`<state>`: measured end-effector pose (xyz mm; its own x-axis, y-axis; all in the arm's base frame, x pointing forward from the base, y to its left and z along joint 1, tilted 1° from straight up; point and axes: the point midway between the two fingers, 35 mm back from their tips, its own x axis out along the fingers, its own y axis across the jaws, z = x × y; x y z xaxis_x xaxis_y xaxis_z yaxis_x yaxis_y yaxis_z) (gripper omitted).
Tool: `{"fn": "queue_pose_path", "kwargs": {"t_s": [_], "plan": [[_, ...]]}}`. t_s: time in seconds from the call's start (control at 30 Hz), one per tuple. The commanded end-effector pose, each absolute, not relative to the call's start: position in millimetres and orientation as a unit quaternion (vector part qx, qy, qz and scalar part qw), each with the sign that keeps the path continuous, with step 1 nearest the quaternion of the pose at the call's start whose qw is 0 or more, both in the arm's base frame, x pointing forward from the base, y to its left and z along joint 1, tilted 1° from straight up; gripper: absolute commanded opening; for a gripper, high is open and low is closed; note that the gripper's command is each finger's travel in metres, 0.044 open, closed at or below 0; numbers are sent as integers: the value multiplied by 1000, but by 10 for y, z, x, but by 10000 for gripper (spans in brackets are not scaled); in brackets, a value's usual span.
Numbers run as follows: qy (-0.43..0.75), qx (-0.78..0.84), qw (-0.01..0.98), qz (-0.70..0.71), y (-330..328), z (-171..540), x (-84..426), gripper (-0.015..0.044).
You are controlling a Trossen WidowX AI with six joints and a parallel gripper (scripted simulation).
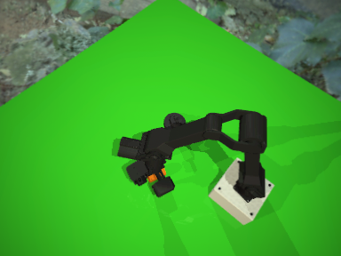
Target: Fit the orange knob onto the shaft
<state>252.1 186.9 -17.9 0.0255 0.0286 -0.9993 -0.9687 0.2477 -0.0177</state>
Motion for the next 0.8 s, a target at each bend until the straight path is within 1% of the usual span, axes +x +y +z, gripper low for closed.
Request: {"fn": "queue_pose_path", "kwargs": {"t_s": [0.0, 0.13, 0.37, 0.4, 0.7, 0.77], "plan": [[548, -431, 570, 434, 1852, -258, 2500, 440], [548, -431, 570, 434, 1852, -298, 2497, 440], [548, -431, 570, 434, 1852, -298, 2497, 256], [548, -431, 570, 434, 1852, -298, 2497, 240], [548, -431, 570, 434, 1852, -298, 2497, 240], [548, -431, 570, 434, 1852, -298, 2497, 227]]}}
